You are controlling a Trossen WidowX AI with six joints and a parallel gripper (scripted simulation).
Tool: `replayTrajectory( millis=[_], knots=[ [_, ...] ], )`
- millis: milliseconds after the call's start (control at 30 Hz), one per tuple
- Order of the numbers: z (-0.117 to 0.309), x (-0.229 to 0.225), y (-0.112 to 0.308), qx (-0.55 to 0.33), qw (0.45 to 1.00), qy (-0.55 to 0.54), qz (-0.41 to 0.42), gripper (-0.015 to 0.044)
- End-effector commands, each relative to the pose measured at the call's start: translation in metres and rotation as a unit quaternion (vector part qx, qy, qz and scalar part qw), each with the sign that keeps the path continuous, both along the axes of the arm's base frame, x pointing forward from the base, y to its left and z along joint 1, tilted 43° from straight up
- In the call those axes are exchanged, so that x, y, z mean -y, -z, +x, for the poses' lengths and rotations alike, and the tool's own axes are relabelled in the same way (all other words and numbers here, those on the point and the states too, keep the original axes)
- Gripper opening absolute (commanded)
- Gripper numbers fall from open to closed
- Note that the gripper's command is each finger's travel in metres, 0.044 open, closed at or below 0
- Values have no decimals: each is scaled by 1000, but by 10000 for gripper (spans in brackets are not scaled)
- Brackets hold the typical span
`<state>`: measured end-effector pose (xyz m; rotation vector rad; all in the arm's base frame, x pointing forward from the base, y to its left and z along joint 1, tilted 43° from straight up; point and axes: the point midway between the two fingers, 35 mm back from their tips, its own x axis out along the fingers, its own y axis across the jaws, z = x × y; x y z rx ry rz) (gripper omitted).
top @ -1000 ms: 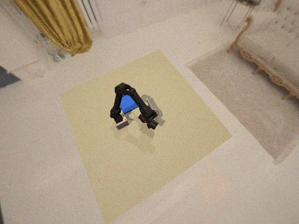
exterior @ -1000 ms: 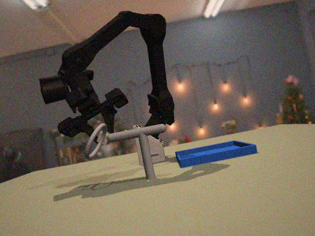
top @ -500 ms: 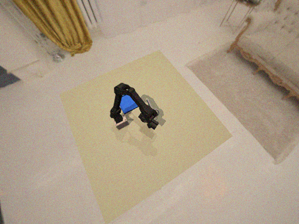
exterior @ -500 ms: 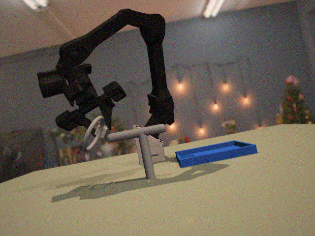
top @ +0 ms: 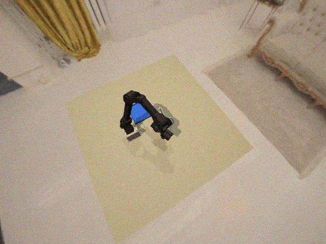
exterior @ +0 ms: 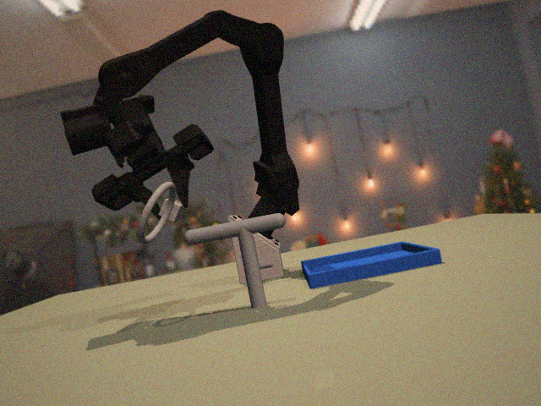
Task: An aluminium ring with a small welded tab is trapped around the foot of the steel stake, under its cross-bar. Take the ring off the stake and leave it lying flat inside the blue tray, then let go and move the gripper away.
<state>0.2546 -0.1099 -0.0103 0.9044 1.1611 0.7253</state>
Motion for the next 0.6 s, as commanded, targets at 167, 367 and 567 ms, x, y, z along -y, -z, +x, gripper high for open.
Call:
replayTrajectory(
  millis=[167,367,567],
  knots=[
    [1,12,-12,3,1000,-2,-3,0],
    [1,17,-20,3,1000,-2,-3,0],
    [8,19,-19,3,1000,-1,-4,0]
  ],
)
